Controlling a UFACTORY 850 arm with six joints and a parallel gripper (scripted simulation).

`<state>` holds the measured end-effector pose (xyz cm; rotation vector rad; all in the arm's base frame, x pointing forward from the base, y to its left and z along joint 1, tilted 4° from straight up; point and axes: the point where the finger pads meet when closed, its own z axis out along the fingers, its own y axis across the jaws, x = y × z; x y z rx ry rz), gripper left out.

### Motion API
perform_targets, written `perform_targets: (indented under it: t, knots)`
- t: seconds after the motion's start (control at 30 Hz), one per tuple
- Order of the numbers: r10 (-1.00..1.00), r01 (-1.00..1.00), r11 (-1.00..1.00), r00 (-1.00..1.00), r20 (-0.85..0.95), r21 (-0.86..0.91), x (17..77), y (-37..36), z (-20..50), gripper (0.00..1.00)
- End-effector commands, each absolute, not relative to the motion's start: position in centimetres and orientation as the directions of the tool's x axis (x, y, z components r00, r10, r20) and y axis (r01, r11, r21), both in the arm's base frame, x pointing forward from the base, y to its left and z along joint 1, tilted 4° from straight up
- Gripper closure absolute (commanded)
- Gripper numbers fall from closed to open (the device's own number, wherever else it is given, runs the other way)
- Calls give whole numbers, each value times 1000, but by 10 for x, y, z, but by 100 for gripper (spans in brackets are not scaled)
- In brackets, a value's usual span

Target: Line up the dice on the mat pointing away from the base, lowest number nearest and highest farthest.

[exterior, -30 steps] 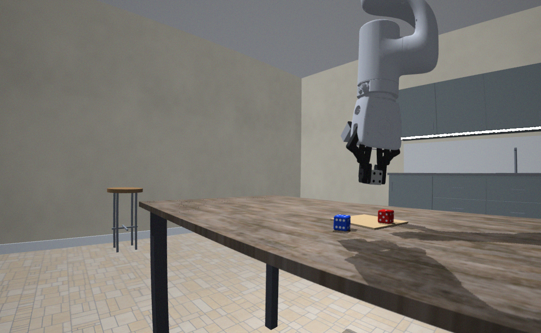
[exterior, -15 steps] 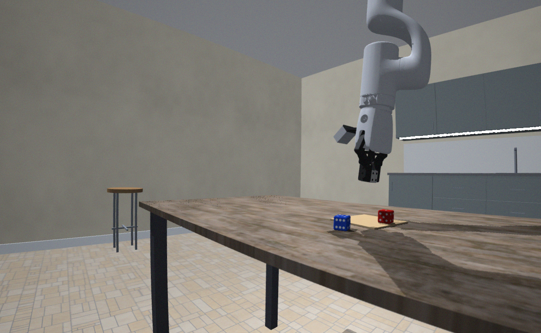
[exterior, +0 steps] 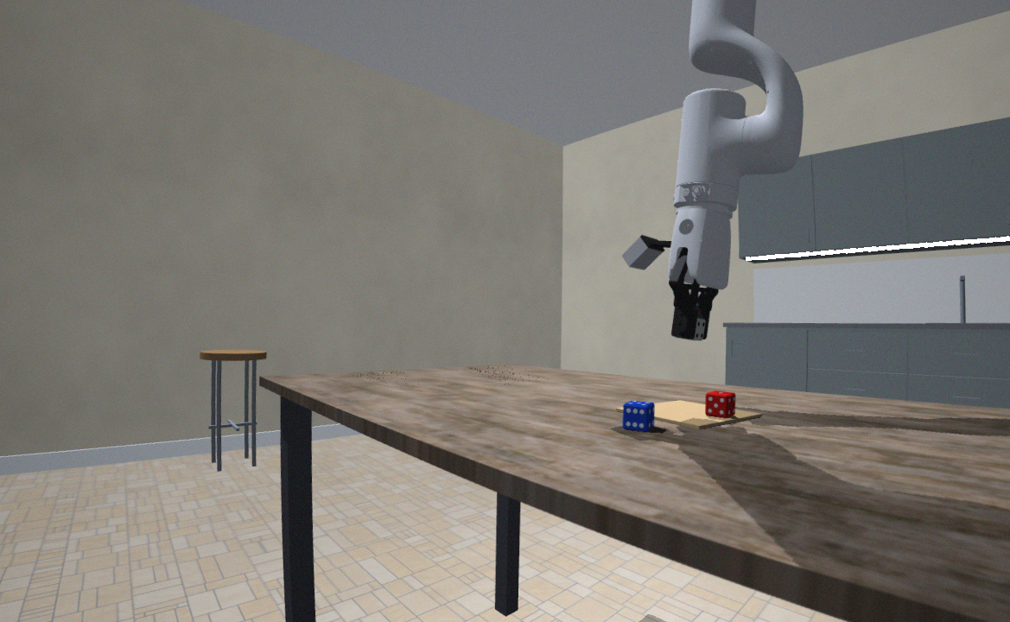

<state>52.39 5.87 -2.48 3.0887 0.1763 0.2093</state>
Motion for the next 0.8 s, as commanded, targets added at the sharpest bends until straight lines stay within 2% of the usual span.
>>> perform_targets:
  t: [0.0, 0.43, 0.77]
  knots:
    - [113, 112, -991, 994, 7, 67, 525, 59, -24, 73]
    - [113, 112, -991, 994, 7, 67, 526, 57, -49, 73]
    - [113, 112, -991, 994, 7, 67, 527, 54, -96, 73]
